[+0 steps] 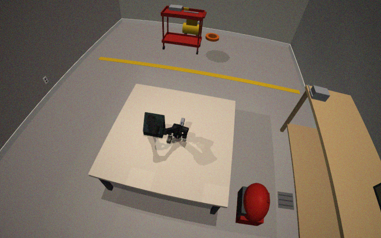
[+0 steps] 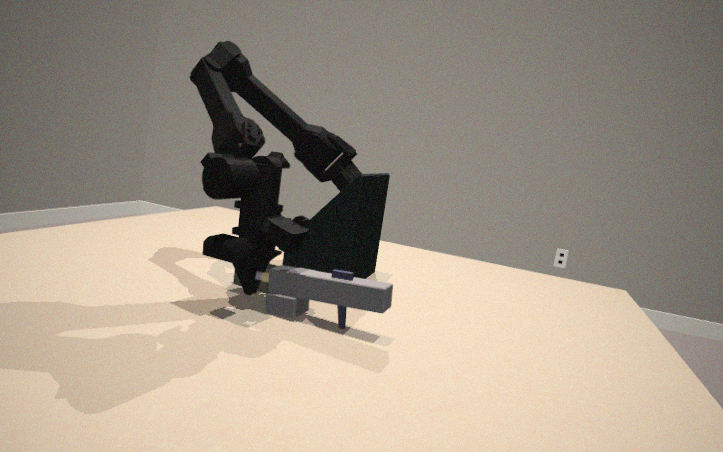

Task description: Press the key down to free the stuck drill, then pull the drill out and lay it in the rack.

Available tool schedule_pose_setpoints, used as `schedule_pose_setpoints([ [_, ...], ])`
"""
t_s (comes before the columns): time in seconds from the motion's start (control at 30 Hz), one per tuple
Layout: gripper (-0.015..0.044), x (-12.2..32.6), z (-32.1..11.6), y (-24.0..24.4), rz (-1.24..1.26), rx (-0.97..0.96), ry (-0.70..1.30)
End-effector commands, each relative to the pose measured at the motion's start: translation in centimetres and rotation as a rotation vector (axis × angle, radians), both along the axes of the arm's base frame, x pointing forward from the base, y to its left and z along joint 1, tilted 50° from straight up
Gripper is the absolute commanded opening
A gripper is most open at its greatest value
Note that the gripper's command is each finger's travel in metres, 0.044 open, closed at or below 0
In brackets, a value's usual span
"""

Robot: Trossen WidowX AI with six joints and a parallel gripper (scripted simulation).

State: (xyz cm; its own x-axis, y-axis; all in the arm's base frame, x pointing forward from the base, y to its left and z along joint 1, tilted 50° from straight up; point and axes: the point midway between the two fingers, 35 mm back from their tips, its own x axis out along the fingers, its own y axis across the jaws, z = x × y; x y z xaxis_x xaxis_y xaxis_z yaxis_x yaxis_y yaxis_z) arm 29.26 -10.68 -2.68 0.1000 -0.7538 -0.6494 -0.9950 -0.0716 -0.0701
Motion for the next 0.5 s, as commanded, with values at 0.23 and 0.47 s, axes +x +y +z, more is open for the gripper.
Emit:
schedule_pose_setpoints([
  [0.23,0.0,0.2,1.3,-1.0,0.005,-0.003,-0.005],
  [0.47,0.0,0.2,2.1,-1.7,0.005,-0.003,-0.005],
])
